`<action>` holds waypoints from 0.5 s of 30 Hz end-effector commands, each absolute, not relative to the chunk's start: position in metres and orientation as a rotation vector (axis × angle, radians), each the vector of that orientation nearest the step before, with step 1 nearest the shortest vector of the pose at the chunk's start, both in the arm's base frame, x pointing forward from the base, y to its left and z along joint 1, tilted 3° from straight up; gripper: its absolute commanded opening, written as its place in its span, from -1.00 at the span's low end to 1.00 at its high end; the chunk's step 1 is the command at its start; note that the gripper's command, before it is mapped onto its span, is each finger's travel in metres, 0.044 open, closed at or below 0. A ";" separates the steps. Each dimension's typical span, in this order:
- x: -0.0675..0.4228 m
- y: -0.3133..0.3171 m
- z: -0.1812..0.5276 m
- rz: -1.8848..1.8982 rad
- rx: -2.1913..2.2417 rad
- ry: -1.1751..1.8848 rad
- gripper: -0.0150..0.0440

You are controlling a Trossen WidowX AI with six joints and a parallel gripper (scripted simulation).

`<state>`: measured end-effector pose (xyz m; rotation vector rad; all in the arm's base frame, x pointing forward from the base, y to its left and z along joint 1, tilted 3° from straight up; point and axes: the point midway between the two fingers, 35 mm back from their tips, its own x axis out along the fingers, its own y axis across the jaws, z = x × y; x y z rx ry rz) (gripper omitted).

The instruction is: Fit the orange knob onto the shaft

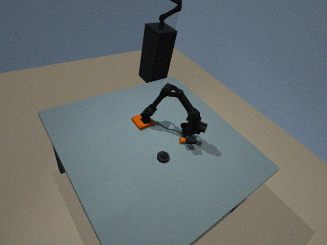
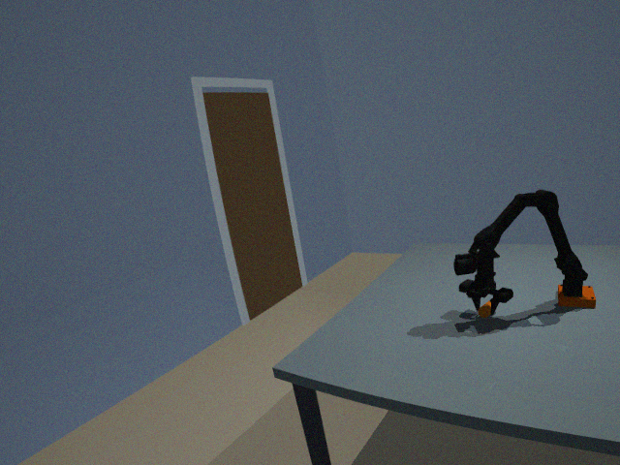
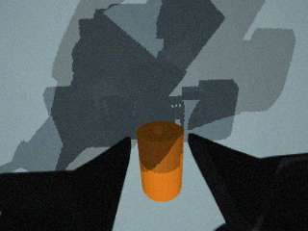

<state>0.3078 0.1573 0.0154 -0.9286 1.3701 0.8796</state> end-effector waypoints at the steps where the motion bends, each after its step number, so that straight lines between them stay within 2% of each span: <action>1: 0.307 0.156 0.013 0.881 -0.937 1.376 0.32; 6: 0.307 0.156 0.013 0.881 -0.937 1.376 0.32; 15: 0.307 0.156 0.013 0.881 -0.937 1.376 0.12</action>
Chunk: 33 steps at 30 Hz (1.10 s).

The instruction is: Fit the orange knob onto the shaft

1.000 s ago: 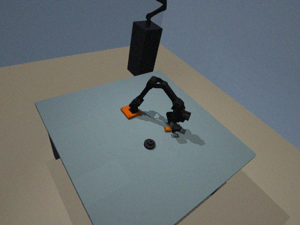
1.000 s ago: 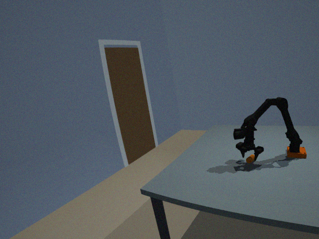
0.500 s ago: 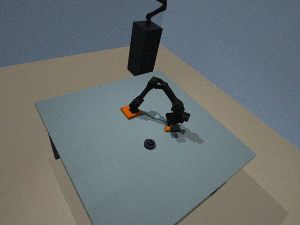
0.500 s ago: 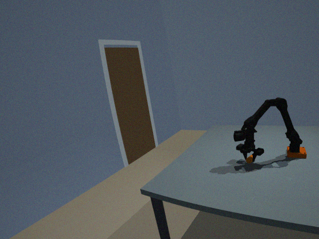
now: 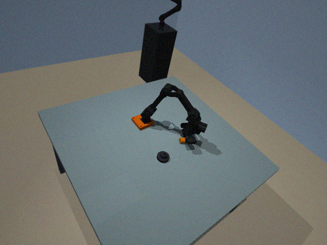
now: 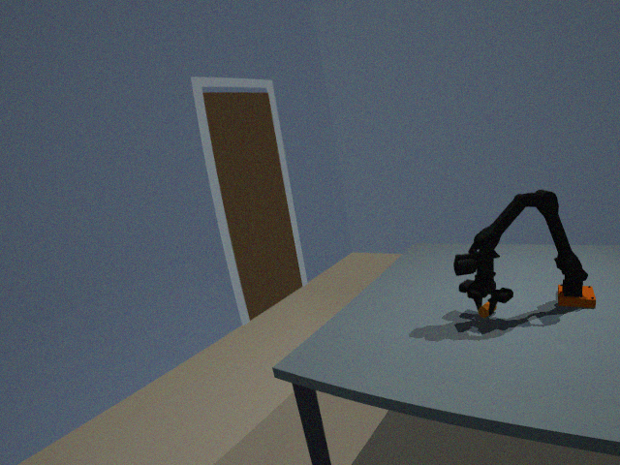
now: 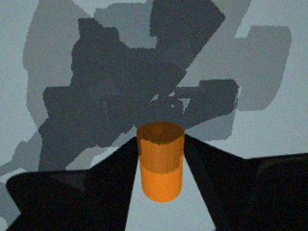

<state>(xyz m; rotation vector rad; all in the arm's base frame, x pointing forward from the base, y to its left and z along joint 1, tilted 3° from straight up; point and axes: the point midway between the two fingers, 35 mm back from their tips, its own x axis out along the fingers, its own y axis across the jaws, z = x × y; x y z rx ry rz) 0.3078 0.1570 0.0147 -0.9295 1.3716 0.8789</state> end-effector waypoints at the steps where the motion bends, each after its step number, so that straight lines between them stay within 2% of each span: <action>1: 0.307 0.156 0.013 0.881 -0.937 1.376 0.11; 33: 0.299 0.135 0.029 1.009 -0.693 1.010 0.11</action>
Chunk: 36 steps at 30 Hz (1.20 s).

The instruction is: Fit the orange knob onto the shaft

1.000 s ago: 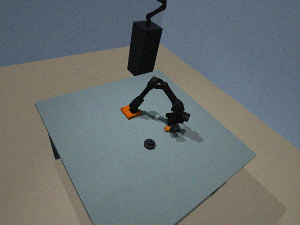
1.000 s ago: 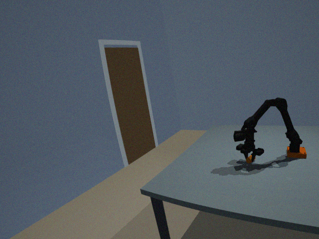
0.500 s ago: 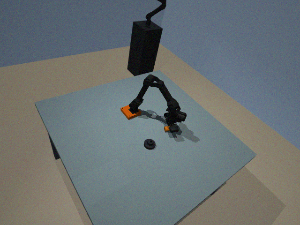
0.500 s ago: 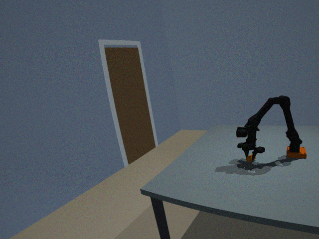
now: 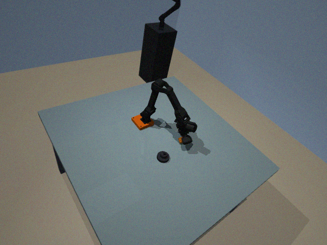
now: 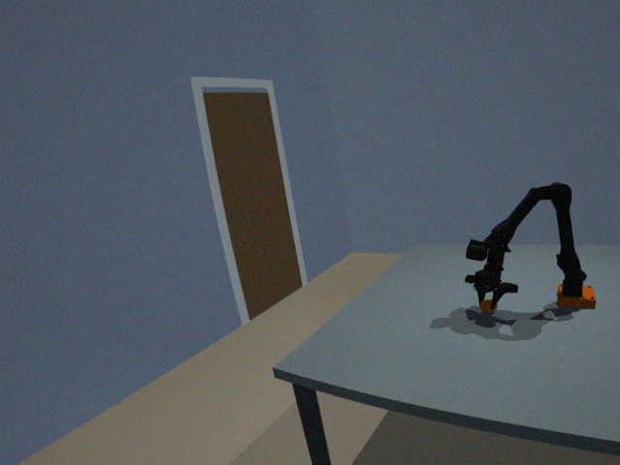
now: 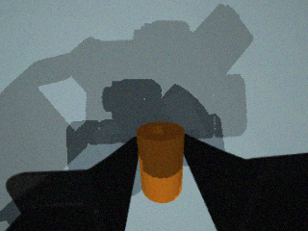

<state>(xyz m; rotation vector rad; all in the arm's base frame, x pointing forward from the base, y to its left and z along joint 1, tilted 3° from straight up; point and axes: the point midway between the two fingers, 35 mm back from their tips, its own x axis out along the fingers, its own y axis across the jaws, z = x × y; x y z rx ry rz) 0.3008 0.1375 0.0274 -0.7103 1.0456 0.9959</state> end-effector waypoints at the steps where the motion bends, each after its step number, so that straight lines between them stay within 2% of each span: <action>1: 0.298 0.134 0.029 1.013 -0.685 0.998 0.11; 36: 0.285 0.101 0.031 1.117 -0.389 0.548 0.11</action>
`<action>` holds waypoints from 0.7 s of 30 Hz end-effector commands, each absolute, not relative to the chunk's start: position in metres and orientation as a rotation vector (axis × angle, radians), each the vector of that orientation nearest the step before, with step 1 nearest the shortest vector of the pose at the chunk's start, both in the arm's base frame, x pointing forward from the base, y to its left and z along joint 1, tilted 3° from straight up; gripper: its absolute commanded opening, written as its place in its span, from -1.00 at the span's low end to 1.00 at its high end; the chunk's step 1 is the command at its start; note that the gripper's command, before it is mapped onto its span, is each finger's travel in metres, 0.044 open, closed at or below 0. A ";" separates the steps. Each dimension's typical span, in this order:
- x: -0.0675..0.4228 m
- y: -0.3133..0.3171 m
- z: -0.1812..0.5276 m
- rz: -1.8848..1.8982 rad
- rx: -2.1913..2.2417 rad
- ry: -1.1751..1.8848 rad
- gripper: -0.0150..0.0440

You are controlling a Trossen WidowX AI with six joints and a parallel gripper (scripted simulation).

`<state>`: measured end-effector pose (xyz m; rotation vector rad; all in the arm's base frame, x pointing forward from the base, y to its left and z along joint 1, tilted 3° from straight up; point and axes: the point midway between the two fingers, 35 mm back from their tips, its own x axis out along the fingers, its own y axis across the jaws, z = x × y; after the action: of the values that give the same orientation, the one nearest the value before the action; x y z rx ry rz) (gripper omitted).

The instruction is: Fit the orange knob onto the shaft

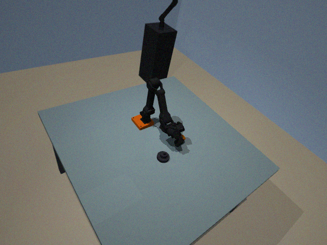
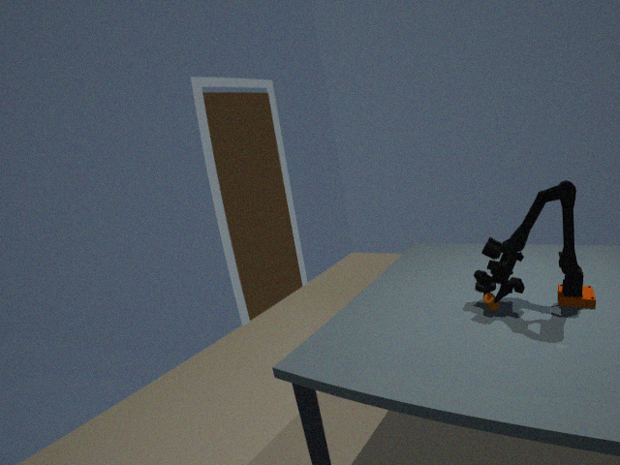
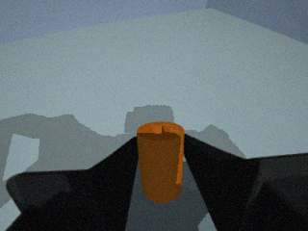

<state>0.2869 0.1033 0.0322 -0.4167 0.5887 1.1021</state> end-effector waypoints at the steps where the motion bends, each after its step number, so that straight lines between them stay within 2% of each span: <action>1: 0.284 0.100 0.030 1.120 -0.379 0.533 0.11; 21: 0.275 0.080 0.021 1.157 -0.179 0.232 0.11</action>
<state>0.2780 0.0817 0.0238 -0.2152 0.2686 1.1471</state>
